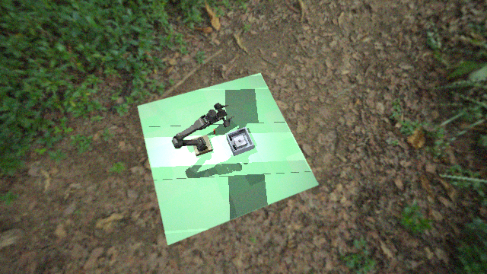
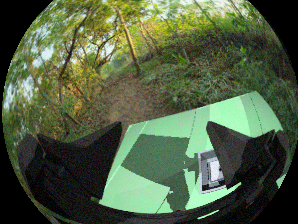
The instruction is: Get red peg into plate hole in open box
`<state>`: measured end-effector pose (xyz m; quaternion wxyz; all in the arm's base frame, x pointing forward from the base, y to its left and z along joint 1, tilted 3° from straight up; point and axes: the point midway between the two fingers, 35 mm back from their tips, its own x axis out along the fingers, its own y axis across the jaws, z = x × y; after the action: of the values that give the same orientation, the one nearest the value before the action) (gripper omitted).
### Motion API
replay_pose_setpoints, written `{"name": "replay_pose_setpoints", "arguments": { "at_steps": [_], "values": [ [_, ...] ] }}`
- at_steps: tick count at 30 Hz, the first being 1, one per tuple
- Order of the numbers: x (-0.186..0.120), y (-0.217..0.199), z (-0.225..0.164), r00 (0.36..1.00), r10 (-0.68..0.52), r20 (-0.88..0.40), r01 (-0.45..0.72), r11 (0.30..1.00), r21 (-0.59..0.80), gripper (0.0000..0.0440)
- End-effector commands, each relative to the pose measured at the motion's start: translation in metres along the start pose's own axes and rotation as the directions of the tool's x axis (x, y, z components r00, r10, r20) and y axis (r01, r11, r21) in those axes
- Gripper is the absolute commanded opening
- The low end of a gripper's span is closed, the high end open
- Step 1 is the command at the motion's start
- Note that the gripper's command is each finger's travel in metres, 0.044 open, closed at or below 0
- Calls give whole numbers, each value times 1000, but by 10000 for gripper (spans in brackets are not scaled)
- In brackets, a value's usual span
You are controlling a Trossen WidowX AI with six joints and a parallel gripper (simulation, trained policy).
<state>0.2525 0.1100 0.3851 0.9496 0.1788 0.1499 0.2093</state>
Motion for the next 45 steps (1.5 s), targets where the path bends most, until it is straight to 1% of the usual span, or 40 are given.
{"name": "replay_pose_setpoints", "arguments": {
  "at_steps": [1,5,10,14,19,26,33,40,45],
  "values": [
    [9,-8,-21,996,-37,-81,41,998,49,440],
    [16,-16,-49,979,-77,-191,100,989,112,440],
    [20,-25,-84,937,-124,-325,190,966,177,440],
    [20,-31,-111,889,-160,-428,272,938,215,440],
    [16,-37,-144,812,-201,-548,384,891,243,440],
    [4,-44,-187,674,-255,-693,551,799,241,440],
    [-12,-47,-228,505,-309,-806,710,679,185,440],
    [-25,-48,-266,329,-364,-871,830,552,83,440],
    [-29,-49,-290,239,-393,-888,873,488,19,440]
  ]
}}
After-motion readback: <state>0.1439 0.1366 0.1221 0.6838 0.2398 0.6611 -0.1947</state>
